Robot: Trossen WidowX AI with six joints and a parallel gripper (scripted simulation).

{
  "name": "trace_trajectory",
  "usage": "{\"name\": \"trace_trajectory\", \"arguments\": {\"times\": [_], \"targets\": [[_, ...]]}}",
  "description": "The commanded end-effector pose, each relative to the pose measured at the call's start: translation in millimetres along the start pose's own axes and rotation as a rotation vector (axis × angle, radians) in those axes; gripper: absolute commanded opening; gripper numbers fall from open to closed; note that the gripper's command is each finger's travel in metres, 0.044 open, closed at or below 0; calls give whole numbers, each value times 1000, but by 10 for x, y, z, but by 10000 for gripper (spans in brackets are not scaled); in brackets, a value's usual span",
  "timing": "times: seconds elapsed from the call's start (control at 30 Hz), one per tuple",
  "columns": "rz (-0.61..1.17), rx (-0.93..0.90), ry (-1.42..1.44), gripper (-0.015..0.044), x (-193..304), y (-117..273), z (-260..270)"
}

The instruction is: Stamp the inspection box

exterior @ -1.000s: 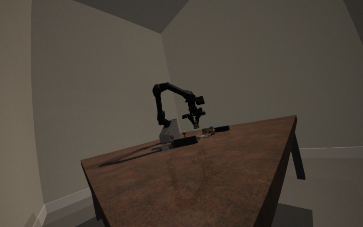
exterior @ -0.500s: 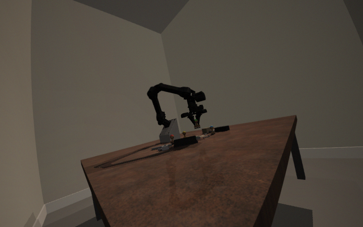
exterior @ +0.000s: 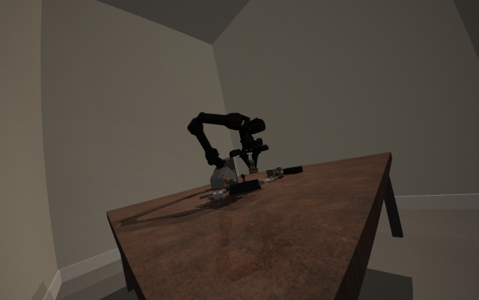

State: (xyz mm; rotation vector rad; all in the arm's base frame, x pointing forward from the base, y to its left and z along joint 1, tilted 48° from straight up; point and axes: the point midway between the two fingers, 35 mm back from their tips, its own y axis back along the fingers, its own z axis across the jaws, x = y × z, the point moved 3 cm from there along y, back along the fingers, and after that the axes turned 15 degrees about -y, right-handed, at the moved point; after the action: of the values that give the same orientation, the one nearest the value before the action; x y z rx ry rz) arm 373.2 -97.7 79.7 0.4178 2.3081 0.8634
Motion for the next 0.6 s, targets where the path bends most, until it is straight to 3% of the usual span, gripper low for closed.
{"name": "trace_trajectory", "arguments": {"times": [0.0, 0.57], "targets": [[-7, -1, 11, 0, -29, 15, -7], [-6, -2, 11, 0, -40, -263, 6]]}}
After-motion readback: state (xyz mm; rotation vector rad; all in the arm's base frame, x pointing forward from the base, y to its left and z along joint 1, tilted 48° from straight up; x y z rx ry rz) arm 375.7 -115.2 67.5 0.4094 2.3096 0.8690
